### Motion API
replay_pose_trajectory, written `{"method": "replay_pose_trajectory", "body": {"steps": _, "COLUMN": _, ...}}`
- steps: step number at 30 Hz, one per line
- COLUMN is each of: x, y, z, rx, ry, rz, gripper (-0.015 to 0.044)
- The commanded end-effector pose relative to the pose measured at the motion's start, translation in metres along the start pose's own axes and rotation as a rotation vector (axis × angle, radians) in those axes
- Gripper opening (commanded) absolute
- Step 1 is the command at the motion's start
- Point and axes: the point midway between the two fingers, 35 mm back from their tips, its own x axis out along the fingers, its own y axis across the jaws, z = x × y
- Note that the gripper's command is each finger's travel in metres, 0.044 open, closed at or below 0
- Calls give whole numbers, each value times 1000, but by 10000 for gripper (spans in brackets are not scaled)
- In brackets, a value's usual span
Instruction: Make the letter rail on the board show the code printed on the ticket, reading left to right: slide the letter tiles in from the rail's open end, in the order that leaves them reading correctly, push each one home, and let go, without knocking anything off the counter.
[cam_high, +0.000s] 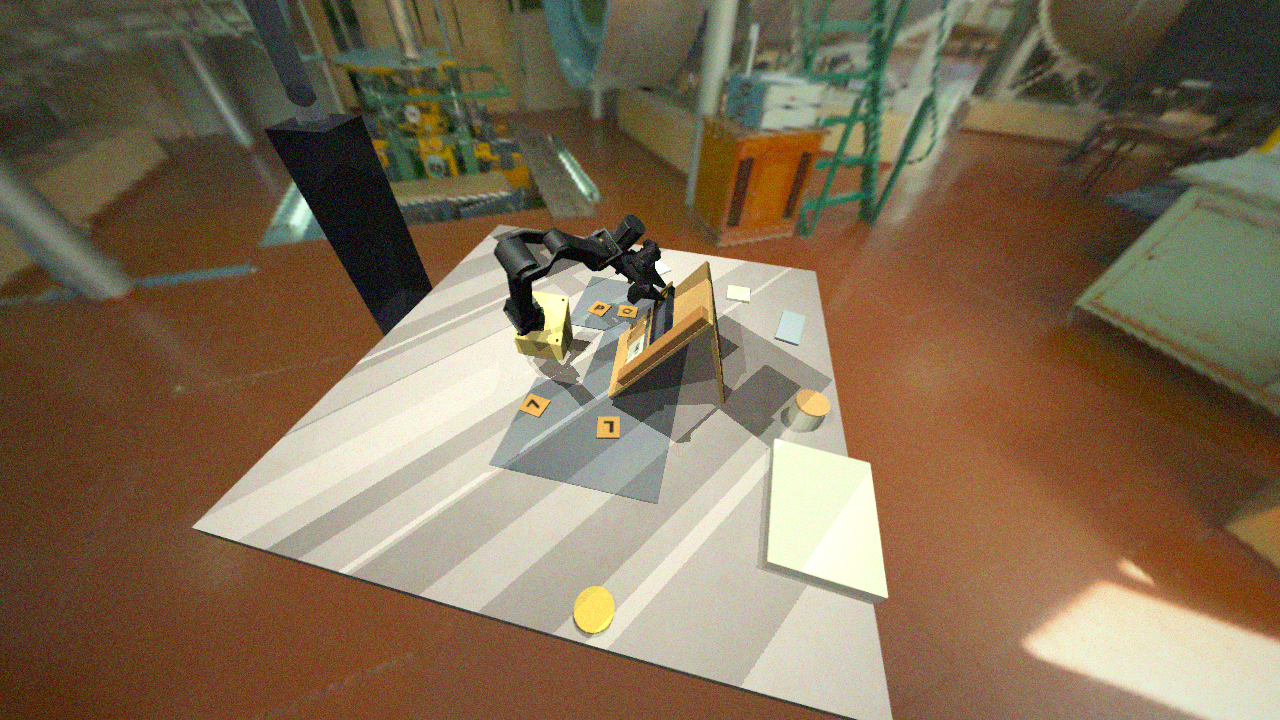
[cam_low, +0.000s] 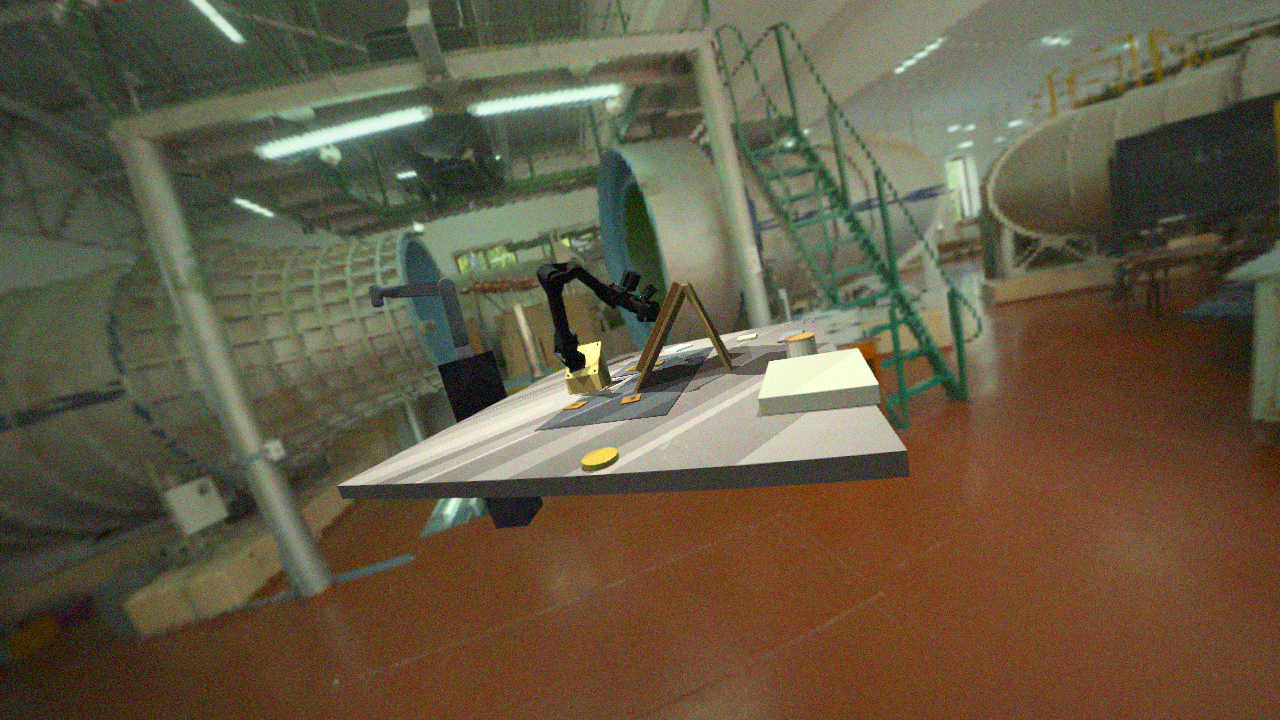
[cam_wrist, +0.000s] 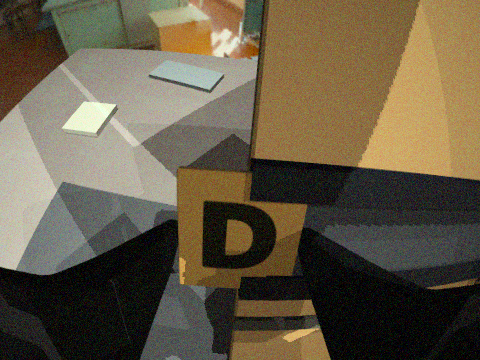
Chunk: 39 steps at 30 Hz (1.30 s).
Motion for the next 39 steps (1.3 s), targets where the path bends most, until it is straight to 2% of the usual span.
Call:
{"method": "replay_pose_trajectory", "body": {"steps": 1, "x": -1, "y": -2, "z": 0, "rx": -3, "ry": -2, "rz": 5, "gripper": 0}}
{"method": "replay_pose_trajectory", "body": {"steps": 39, "x": 0, "y": -20, "z": 0, "rx": -4, "ry": -2, "rz": 5, "gripper": 0}}
